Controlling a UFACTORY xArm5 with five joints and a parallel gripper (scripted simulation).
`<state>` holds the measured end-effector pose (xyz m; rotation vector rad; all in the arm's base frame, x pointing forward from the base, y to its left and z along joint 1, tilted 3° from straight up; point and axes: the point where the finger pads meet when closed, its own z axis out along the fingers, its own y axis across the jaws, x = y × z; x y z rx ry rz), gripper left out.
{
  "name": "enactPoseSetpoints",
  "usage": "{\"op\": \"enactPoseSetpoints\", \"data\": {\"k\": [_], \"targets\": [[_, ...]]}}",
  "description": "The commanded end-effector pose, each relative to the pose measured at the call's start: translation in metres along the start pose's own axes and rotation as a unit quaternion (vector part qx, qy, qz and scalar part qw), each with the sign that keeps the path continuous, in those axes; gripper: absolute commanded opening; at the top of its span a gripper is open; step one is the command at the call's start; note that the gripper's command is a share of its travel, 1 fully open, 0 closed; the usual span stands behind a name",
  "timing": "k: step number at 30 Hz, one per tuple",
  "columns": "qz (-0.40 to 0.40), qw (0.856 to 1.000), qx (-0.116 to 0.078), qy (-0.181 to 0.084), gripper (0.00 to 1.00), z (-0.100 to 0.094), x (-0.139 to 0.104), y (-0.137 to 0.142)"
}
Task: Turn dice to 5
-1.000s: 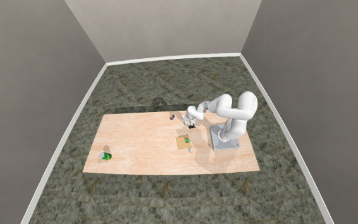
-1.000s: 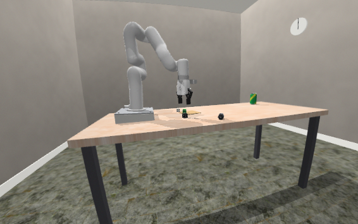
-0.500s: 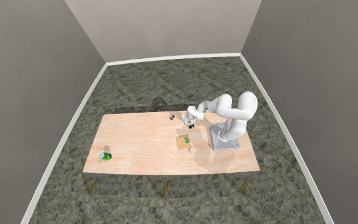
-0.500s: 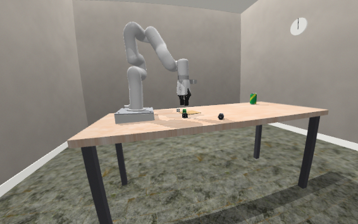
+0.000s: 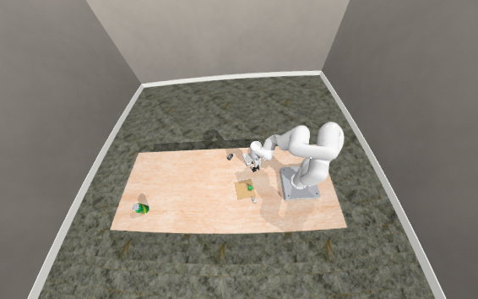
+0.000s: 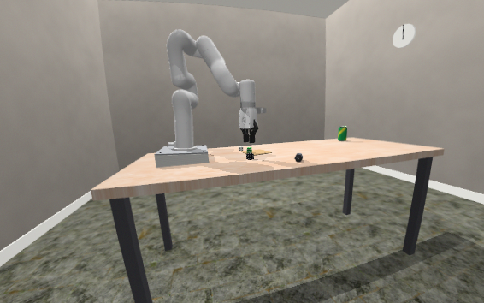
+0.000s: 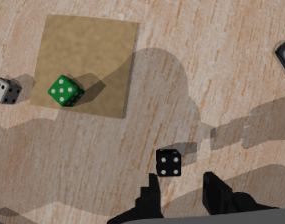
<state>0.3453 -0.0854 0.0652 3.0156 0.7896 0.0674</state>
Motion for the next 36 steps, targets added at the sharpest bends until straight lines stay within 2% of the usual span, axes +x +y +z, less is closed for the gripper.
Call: {"op": "enactPoseSetpoints", "data": {"k": [1, 18, 36], "targets": [[0.0, 1.0, -0.001, 0.001, 0.47, -0.001, 0.001, 0.001], [0.0, 1.0, -0.001, 0.001, 0.47, 0.002, 0.001, 0.001], [0.0, 1.0, -0.001, 0.001, 0.47, 0.022, 0.002, 0.0]]}}
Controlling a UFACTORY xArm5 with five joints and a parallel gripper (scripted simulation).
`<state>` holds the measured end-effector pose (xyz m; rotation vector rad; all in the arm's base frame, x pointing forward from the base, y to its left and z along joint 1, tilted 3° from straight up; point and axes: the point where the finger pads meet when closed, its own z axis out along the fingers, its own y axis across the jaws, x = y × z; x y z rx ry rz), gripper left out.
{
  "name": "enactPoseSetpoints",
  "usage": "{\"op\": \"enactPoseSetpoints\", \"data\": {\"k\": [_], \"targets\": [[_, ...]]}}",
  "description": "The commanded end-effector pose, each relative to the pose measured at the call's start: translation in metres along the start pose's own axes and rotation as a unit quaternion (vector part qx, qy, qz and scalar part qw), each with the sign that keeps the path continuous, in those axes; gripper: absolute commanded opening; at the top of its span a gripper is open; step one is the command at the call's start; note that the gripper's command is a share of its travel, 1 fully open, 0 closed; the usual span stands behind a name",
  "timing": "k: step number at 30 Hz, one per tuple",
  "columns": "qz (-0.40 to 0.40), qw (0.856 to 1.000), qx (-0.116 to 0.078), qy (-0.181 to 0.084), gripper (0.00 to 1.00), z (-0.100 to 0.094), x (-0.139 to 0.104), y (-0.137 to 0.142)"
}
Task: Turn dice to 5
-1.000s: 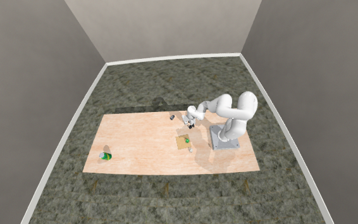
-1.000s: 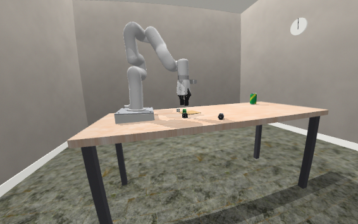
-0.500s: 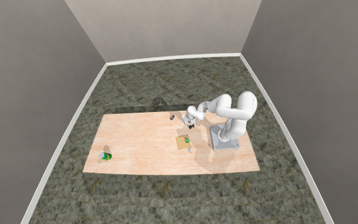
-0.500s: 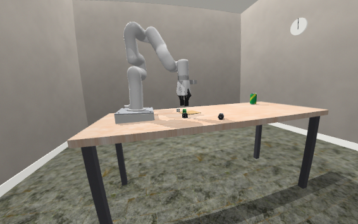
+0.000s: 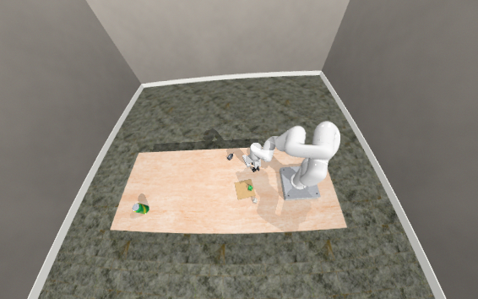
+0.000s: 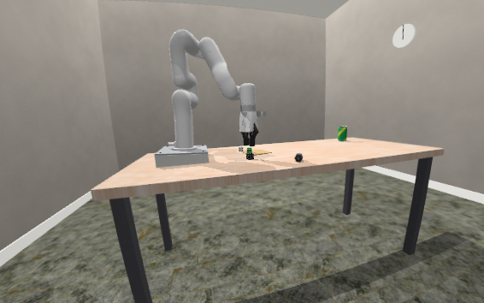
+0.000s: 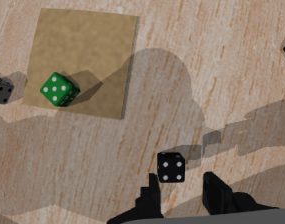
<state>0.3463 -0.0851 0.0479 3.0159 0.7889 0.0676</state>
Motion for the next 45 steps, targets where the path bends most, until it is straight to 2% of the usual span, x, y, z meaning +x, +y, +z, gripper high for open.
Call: {"op": "enactPoseSetpoints", "data": {"k": [1, 22, 45], "targets": [[0.0, 1.0, -0.001, 0.001, 0.47, 0.006, 0.001, 0.001], [0.0, 1.0, -0.001, 0.001, 0.47, 0.031, 0.002, 0.0], [0.0, 1.0, -0.001, 0.001, 0.47, 0.034, 0.002, 0.0]]}}
